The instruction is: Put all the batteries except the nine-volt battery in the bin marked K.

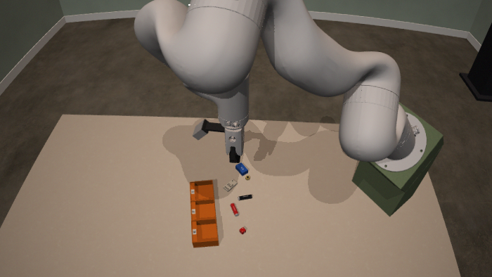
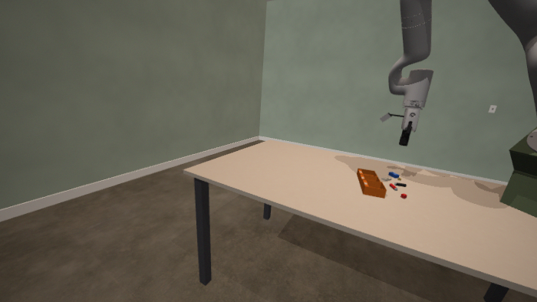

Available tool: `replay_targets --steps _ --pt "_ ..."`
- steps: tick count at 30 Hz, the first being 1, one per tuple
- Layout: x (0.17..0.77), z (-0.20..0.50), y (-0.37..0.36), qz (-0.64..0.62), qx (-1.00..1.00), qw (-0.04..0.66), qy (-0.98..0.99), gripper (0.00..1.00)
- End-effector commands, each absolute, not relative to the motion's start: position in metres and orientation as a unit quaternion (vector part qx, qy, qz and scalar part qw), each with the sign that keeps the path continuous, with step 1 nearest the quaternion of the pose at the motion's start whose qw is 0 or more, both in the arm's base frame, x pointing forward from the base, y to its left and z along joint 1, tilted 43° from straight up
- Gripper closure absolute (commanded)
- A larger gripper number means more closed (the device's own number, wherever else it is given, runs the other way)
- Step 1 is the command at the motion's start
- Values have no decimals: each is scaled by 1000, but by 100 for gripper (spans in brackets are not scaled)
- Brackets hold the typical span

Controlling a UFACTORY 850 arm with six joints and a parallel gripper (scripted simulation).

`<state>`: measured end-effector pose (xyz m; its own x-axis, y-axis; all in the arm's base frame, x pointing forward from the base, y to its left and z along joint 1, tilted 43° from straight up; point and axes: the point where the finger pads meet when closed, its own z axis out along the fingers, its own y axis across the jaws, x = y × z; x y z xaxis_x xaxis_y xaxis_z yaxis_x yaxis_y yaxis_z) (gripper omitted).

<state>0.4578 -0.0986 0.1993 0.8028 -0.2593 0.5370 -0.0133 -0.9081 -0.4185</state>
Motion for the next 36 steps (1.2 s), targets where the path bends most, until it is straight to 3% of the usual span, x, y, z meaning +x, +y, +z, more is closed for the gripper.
replay_targets --steps 1,24,36 --pt "466 199 -98 -311 -929 193 50 93" --pt "637 172 -87 -325 -930 169 -21 93" --pt "644 164 -83 -325 -930 169 -21 93"
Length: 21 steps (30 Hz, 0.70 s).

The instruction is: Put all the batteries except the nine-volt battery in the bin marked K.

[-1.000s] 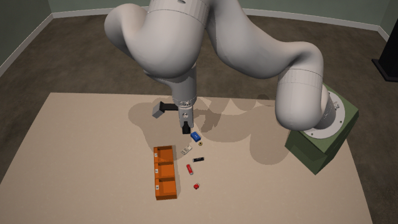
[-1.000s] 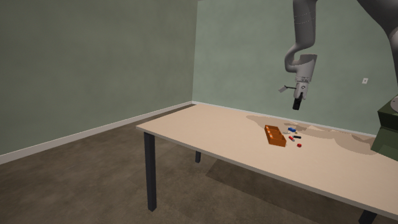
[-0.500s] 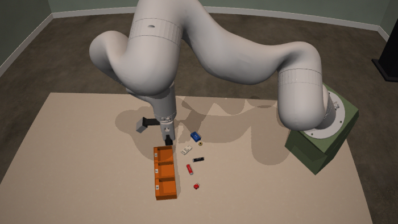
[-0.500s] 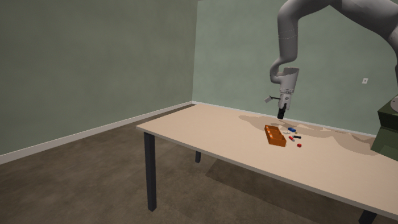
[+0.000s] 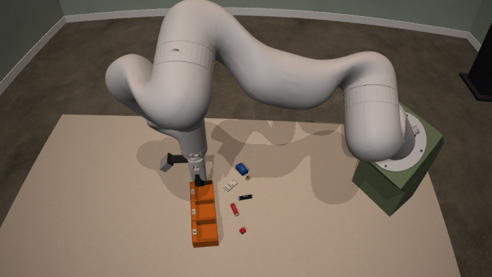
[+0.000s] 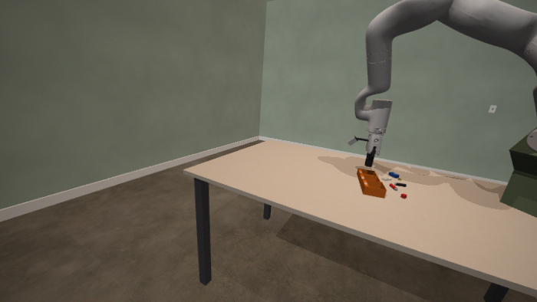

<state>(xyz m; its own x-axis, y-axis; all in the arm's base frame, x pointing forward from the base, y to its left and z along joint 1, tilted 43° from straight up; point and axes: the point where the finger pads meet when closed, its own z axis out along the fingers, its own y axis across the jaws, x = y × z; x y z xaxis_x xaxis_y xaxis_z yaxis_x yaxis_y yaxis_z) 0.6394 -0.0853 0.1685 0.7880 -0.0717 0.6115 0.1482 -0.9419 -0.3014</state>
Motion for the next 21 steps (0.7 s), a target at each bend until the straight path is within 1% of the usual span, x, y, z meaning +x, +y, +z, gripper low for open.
replay_targets --steps 1,21 --pt "645 162 -83 -325 -930 169 -21 93" --pt "669 134 -70 -325 -930 169 -20 93"
